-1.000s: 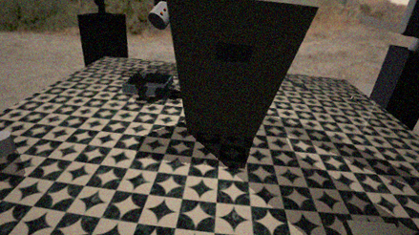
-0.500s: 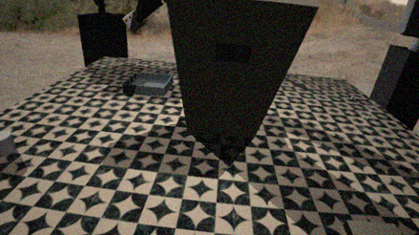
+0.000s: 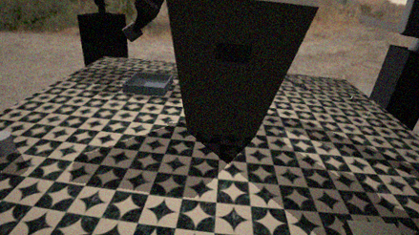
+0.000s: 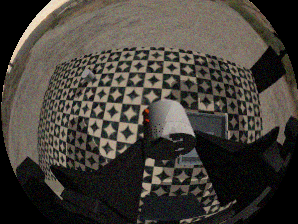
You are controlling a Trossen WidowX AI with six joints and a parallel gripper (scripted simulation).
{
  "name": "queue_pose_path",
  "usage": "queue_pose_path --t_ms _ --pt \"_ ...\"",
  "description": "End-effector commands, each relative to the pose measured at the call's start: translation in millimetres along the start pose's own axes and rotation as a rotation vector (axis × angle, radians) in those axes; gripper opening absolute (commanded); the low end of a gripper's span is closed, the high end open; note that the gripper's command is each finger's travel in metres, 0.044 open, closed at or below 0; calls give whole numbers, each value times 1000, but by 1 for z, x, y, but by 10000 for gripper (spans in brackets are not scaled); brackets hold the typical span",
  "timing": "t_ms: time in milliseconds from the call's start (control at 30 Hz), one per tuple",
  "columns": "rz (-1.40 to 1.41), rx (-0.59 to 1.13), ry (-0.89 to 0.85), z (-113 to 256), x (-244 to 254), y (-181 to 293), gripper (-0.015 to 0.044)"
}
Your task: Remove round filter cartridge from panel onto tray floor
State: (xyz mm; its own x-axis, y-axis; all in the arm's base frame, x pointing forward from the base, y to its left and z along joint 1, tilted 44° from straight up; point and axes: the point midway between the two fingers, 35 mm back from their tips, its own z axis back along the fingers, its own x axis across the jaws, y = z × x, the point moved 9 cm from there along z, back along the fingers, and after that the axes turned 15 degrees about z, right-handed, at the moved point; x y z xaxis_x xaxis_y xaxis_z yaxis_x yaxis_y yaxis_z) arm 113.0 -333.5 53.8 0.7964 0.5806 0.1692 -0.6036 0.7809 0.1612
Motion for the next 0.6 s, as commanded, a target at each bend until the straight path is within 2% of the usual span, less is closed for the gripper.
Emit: queue_pose_path --t_ms 0,567 --pt "-64 5 40 -12 -15 11 0" --pt "-377 61 216 -70 -69 84 0"
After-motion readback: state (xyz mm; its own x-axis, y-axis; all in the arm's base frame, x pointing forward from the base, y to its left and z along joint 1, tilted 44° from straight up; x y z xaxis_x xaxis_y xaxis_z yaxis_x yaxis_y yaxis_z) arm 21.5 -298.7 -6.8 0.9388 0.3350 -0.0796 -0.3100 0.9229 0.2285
